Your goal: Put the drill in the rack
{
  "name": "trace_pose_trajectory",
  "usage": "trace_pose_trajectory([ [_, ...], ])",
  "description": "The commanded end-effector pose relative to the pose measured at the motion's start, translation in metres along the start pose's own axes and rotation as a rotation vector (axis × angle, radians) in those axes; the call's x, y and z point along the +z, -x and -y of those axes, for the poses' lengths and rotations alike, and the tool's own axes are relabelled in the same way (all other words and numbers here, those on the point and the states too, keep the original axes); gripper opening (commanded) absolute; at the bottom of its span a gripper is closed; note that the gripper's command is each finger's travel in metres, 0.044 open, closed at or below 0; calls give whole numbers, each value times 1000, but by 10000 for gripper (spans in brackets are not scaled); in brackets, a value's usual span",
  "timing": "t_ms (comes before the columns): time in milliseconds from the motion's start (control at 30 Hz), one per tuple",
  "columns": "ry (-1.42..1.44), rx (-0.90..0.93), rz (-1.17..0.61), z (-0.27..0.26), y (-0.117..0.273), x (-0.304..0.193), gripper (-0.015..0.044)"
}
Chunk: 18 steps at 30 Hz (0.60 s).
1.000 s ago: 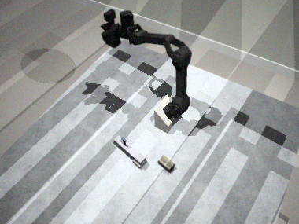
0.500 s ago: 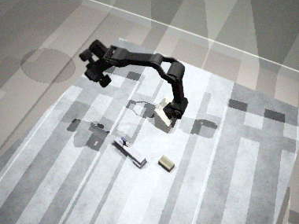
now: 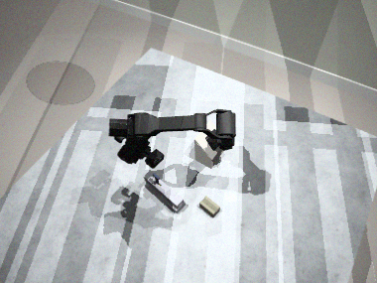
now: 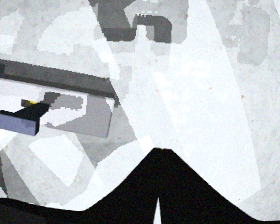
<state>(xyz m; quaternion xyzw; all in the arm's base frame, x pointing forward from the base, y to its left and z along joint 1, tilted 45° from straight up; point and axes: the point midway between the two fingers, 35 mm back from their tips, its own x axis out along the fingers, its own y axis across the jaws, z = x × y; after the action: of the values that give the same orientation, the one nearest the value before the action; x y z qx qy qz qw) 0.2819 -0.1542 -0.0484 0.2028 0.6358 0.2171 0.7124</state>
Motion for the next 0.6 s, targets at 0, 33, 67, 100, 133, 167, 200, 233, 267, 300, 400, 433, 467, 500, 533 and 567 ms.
trace_pose_trajectory([
  [0,-80,125,-116,-60,-12,1,0],
  [33,-97,148,-144,-72,-14,0,0],
  [67,-108,161,-161,-80,-15,0,0],
  [100,-112,165,-167,-82,-15,0,0],
  [133,-112,165,-167,-82,-15,0,0],
  [167,-112,165,-167,-82,-15,0,0],
  [200,-112,165,-167,-82,-15,0,0],
  [233,-112,165,-167,-82,-15,0,0],
  [267,-112,165,-167,-82,-15,0,0],
  [300,-95,156,-165,-80,-16,1,0],
  [400,-105,161,-166,-81,-19,0,0],
  [433,-107,163,-167,-82,-20,-1,0],
  [467,-109,163,-167,-82,-21,-1,0],
  [500,-110,164,-167,-83,-23,-1,0],
  [533,-110,164,-167,-83,-24,-1,0],
  [567,-111,165,-167,-84,-25,-2,0],
])
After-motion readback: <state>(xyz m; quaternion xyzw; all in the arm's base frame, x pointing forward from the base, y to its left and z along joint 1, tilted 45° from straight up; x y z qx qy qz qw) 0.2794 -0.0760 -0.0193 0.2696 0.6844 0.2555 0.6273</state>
